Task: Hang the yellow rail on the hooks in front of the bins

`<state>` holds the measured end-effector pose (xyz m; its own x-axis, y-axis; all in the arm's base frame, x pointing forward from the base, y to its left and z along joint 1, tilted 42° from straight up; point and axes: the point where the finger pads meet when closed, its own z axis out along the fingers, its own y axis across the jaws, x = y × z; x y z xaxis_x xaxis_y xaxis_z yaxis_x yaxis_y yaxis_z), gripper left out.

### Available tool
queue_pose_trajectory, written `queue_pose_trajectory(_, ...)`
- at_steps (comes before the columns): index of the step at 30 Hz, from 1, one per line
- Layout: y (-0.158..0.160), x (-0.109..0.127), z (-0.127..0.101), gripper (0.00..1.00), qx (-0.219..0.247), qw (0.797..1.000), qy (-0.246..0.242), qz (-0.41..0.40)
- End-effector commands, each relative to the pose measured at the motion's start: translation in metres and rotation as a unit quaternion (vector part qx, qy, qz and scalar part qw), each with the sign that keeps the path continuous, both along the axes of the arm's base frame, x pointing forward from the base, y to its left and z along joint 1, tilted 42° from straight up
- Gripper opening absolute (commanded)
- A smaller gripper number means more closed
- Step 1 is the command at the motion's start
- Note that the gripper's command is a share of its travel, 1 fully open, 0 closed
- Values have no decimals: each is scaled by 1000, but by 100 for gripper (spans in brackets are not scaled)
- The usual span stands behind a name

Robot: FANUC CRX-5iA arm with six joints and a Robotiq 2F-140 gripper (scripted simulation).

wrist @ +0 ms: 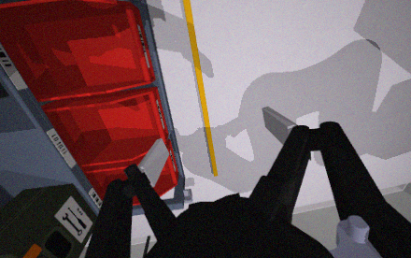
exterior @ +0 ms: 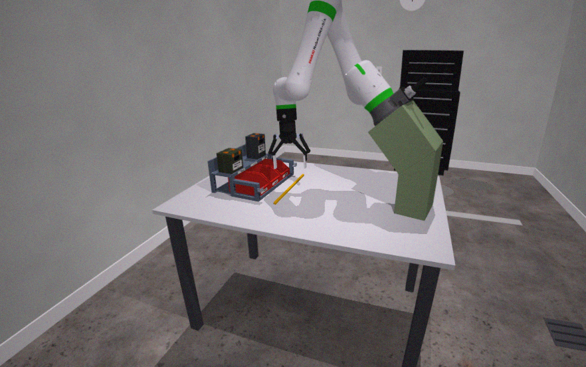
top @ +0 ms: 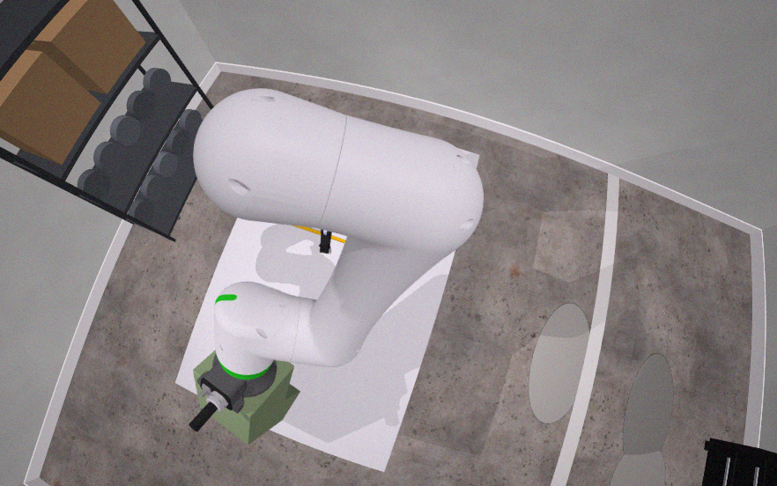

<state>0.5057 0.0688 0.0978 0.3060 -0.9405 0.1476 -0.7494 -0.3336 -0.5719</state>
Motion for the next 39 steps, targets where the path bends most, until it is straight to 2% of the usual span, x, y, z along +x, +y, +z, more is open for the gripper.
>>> queue_pose_trajectory(1, -1, 1, 1, 100, -9, 1000, -20, -20)
queue_pose_trajectory(6, -1, 1, 1, 100, -9, 1000, -20, -20)
queue_pose_trajectory(11, -2, 1, 2, 100, 13, 994, -52, -91)
queue_pose_trajectory(23, -2, 1, 2, 100, 13, 994, -52, -91)
queue_pose_trajectory(24, -1, 0, 1, 30, 15, 995, -44, -88)
queue_pose_trajectory(39, -1, 0, 1, 30, 15, 995, -44, -88)
